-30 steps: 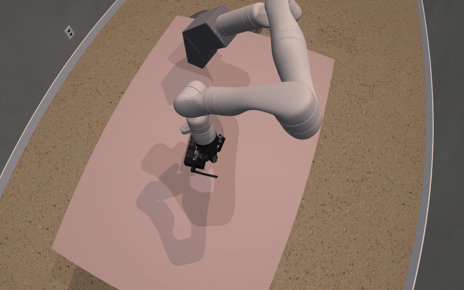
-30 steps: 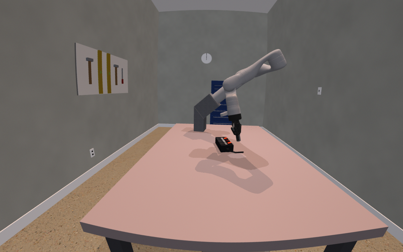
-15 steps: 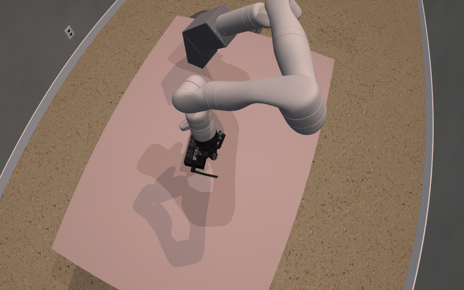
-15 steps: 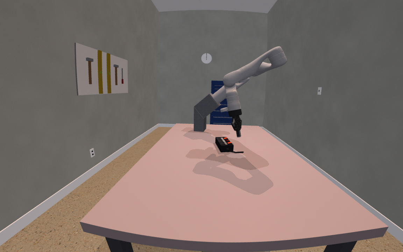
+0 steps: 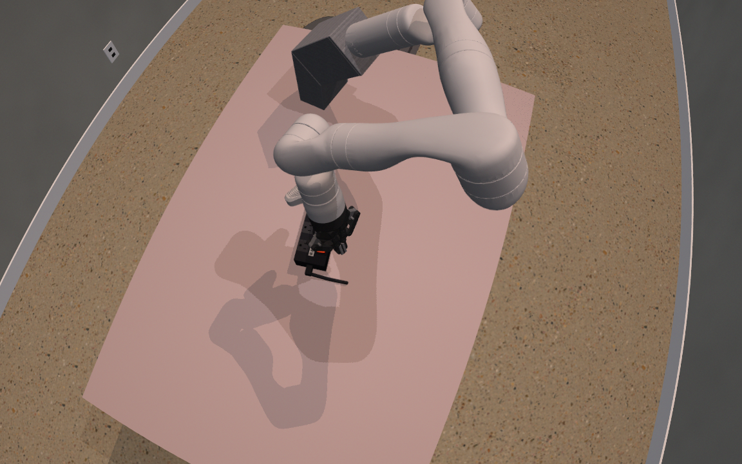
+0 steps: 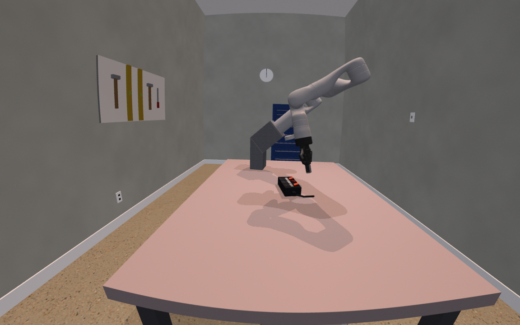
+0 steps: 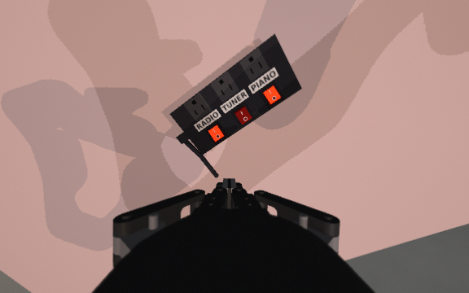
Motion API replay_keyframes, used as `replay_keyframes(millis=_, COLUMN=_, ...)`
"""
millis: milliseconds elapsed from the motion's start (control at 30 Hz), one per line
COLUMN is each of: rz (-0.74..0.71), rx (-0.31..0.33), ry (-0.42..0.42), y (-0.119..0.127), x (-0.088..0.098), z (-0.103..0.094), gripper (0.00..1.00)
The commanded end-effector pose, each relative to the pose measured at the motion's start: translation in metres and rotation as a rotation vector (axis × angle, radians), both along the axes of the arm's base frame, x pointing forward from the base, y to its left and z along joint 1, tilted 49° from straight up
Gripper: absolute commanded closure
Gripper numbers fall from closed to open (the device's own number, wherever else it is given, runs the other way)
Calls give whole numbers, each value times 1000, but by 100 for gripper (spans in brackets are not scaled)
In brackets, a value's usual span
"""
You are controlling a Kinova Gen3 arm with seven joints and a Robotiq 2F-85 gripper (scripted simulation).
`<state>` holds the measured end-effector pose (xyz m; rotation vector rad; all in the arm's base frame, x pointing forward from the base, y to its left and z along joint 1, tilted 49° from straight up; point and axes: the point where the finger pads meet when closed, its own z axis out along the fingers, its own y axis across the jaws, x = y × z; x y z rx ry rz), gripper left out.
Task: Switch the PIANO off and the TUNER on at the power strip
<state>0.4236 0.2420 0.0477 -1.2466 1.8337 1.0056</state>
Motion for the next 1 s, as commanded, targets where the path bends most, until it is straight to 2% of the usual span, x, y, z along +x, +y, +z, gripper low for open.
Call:
replay_keyframes(millis=0, rz=-5, rx=-1, ry=-4, y=-6, x=2, z=5, gripper=100)
replay_keyframes(millis=967, rz=-5, rx=-2, ry=-3, y=-9, x=1, z=7, gripper=100)
